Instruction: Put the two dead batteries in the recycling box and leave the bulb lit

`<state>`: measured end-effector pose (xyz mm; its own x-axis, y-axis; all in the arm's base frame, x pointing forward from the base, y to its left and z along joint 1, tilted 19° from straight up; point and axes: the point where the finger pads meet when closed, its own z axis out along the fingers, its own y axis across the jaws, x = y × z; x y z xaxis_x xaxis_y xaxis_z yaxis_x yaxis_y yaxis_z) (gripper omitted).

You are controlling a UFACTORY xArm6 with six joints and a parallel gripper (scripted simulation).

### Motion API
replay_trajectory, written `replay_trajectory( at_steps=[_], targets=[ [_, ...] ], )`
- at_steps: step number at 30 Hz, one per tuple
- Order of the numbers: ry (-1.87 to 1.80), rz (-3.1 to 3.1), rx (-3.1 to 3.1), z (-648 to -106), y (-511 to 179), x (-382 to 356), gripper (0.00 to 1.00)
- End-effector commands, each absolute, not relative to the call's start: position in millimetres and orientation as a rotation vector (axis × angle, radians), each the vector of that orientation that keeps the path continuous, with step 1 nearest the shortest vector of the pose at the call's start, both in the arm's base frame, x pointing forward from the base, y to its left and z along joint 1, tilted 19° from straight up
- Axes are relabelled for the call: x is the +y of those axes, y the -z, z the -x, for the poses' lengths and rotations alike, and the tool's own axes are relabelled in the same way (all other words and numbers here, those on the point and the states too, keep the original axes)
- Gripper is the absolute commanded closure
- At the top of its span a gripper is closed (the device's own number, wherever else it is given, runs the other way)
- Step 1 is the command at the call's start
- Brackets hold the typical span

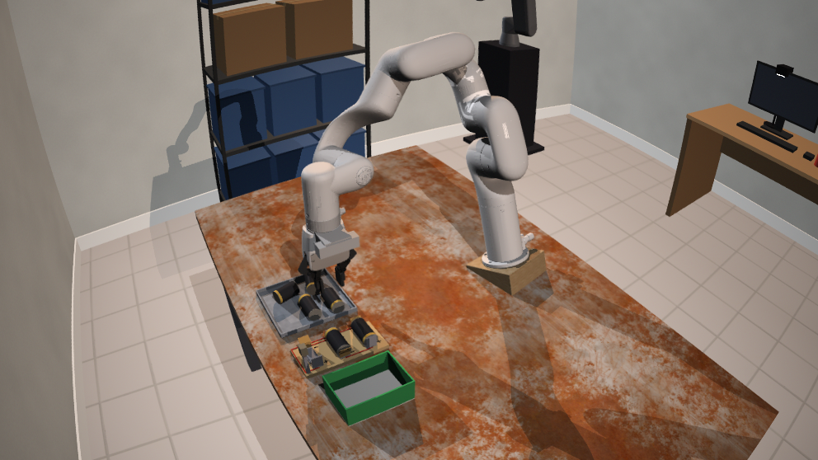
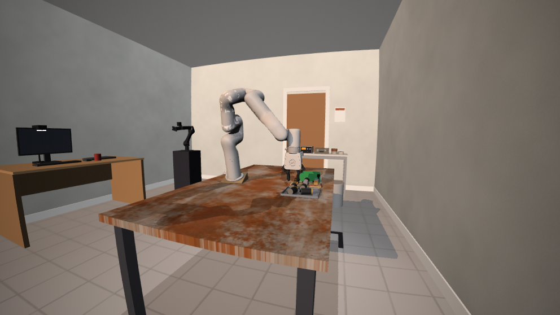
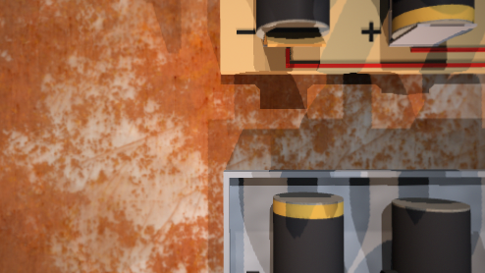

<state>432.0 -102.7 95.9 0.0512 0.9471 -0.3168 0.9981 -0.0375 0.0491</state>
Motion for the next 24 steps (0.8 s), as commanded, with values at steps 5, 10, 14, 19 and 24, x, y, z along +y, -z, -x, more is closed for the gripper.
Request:
replay_trajectory(
  at_steps=[5,10,14,19,24],
  targets=[
    [0.284,-2.072,1.98,-432,-123,-94,0.49],
    [0.284,-2.073,1.98,-432,-124,-94,0.49],
    [0.284,-2.073,1.98,-432,-125,-94,0.49],
    [0.284,-2.072,1.98,-430,-167,-79,0.49],
    [0.284,-2.073,1.98,-430,-179,-75,0.49]
  ],
)
